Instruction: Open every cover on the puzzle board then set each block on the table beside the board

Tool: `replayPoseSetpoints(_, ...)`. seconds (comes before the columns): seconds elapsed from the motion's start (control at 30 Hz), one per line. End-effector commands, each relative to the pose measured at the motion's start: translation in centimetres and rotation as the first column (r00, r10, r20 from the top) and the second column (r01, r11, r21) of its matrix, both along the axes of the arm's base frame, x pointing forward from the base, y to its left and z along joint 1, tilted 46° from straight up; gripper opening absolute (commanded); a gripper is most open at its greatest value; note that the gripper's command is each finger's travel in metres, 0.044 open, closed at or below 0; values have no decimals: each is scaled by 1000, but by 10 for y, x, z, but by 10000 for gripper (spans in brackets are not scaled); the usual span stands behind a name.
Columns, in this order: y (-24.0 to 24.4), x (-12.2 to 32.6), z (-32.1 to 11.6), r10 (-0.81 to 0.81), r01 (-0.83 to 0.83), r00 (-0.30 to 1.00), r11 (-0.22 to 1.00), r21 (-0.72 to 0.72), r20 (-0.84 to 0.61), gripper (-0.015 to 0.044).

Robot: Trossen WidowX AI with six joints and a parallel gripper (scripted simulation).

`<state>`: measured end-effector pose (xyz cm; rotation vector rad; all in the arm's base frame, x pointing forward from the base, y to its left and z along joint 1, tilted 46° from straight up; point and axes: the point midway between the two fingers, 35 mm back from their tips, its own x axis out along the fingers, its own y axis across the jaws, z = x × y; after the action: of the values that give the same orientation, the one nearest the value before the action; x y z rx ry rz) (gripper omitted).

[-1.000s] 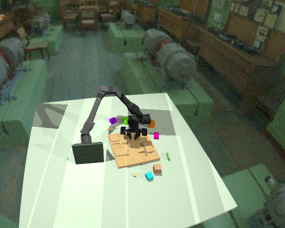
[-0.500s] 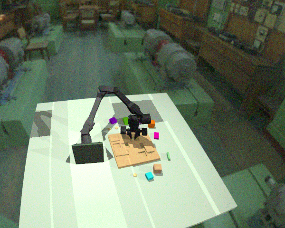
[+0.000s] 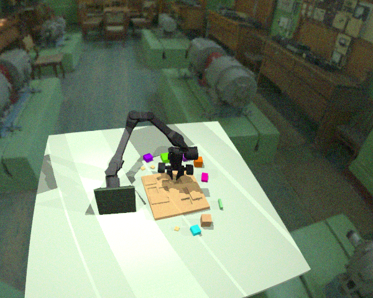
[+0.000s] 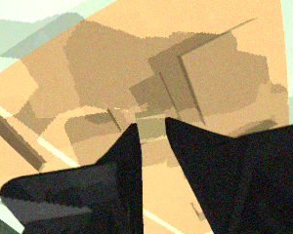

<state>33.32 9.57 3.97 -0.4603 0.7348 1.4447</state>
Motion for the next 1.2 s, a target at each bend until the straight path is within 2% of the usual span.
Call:
replayPoseSetpoints(0.0,-4,0,4,4,-4,1000,1000,-2,4,80)
replayPoseSetpoints(1.17,-53,2,48,2,-2,1000,1000,-3,2,80)
